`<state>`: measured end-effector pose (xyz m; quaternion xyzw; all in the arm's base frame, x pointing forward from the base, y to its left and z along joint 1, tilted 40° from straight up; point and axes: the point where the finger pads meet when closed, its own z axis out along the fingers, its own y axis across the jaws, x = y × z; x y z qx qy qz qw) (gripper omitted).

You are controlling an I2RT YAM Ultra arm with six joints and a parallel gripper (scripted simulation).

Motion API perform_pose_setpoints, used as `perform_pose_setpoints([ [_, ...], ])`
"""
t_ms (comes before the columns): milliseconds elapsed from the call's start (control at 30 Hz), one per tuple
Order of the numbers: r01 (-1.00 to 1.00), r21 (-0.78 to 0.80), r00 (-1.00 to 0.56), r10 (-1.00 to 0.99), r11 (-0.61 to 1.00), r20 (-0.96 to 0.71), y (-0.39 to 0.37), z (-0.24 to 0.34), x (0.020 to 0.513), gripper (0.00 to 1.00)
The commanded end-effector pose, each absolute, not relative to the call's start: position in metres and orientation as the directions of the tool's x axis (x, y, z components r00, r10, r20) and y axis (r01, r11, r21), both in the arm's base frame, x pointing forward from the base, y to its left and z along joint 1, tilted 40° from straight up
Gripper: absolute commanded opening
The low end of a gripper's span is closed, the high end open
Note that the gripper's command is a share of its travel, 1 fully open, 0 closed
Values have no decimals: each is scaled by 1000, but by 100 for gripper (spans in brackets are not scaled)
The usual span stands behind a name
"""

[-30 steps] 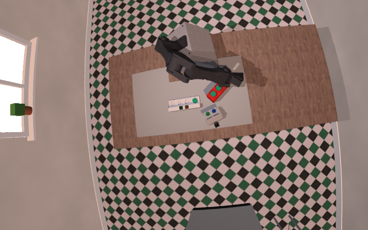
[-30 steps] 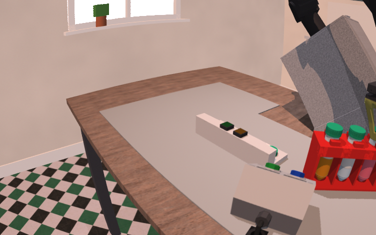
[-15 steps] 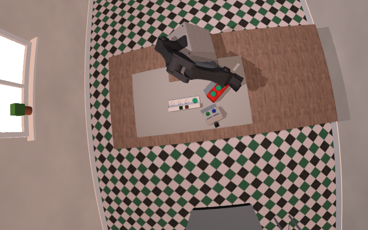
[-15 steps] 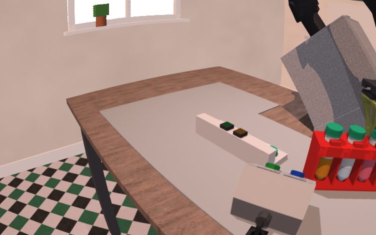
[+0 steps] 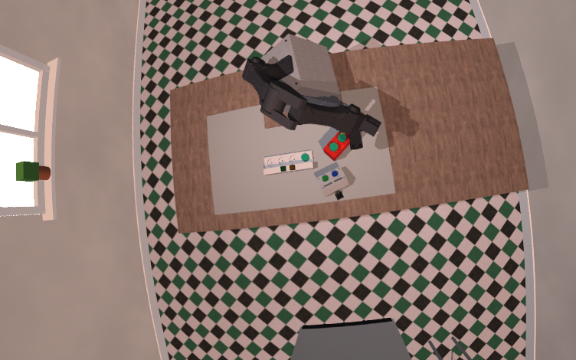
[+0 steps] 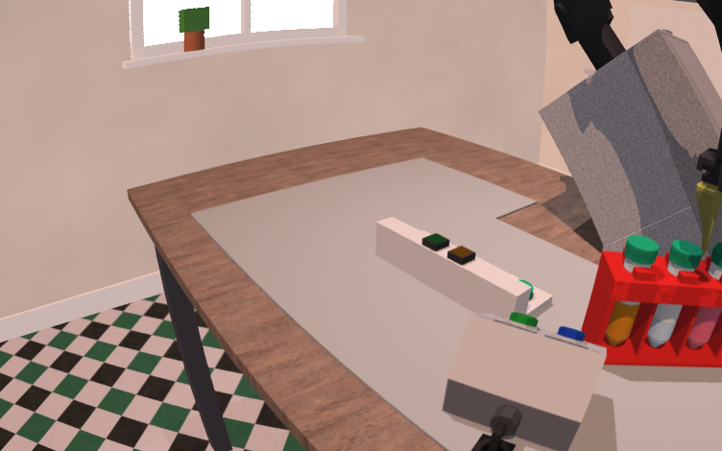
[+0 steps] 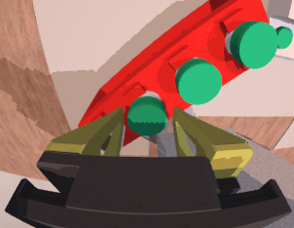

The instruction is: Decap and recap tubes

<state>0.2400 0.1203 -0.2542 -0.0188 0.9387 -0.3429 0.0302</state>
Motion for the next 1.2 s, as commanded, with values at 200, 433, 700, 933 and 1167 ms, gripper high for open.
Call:
perform_pose_setpoints([
  [200, 495, -522, -865, 338, 694, -370, 126, -253, 242, 49],
  [433, 633, -453, -770, 449, 628, -452, 126, -253, 242, 49],
  [700, 633, -453, -770, 449, 628, -452, 126, -253, 242, 0],
  [933, 633, -453, -770, 449, 628, -452, 126, -253, 242, 0],
  [1167, 593, -475, -801, 417, 650, -429, 126, -253, 242, 0],
])
